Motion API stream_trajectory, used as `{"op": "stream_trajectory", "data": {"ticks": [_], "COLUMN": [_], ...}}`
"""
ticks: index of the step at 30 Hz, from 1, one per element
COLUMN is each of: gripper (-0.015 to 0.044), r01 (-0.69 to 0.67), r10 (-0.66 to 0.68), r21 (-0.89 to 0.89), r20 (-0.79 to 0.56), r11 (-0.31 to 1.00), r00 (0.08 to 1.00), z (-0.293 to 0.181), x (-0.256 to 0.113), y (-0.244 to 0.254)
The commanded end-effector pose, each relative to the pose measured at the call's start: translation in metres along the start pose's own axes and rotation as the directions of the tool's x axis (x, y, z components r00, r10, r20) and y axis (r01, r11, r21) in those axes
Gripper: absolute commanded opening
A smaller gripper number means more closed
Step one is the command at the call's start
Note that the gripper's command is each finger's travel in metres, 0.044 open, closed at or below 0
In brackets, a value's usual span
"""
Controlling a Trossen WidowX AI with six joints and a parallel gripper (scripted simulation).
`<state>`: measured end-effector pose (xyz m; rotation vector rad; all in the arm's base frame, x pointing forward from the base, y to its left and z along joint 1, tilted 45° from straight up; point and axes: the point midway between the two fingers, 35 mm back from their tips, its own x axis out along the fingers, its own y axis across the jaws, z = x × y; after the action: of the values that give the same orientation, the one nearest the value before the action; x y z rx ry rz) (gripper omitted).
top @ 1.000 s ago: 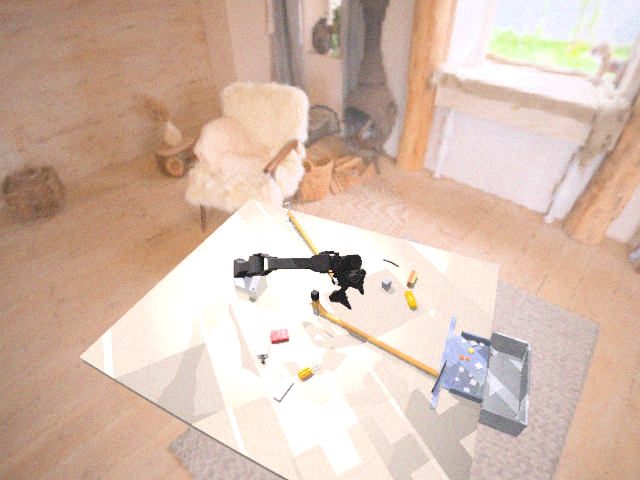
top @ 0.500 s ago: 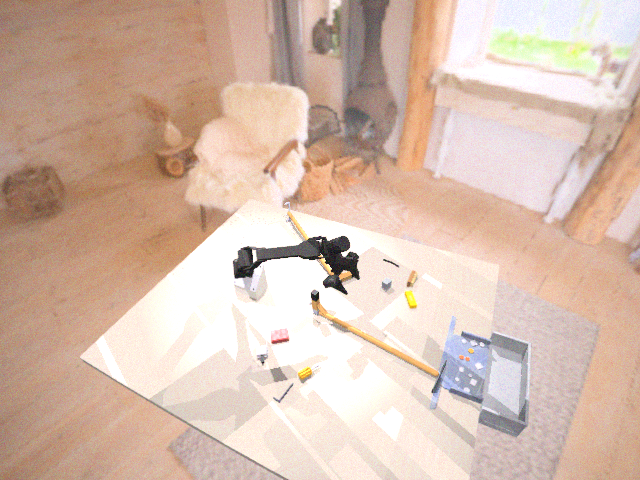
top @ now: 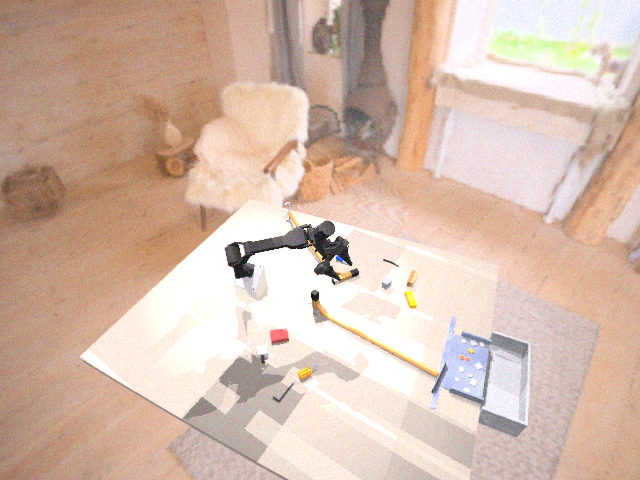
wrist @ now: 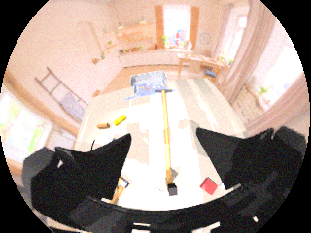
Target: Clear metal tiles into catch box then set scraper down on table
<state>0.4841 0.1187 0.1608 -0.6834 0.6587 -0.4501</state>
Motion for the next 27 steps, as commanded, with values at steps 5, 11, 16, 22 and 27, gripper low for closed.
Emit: {"op": "stream_trajectory", "data": {"ticks": [5,11,16,22,27], "gripper": [0.0440,0.0440,0.0440,0.0440,0.0440], "r01": [-0.012,-0.020,-0.025,-0.032,-0.037], "r10": [0.013,0.022,0.030,0.040,0.048], "r21": [-0.011,-0.023,-0.031,-0.040,-0.047], "r20": [0.077,0.128,0.170,0.218,0.257], "r11": [1.000,1.000,0.999,0.999,0.998], "r00": [0.997,0.992,0.985,0.975,0.965], "z": [0.002,0.001,-0.001,-0.005,-0.010], "x": [-0.035,-0.059,-0.078,-0.099,-0.117], "y": [0.000,0.000,-0.001,-0.002,-0.003]}}
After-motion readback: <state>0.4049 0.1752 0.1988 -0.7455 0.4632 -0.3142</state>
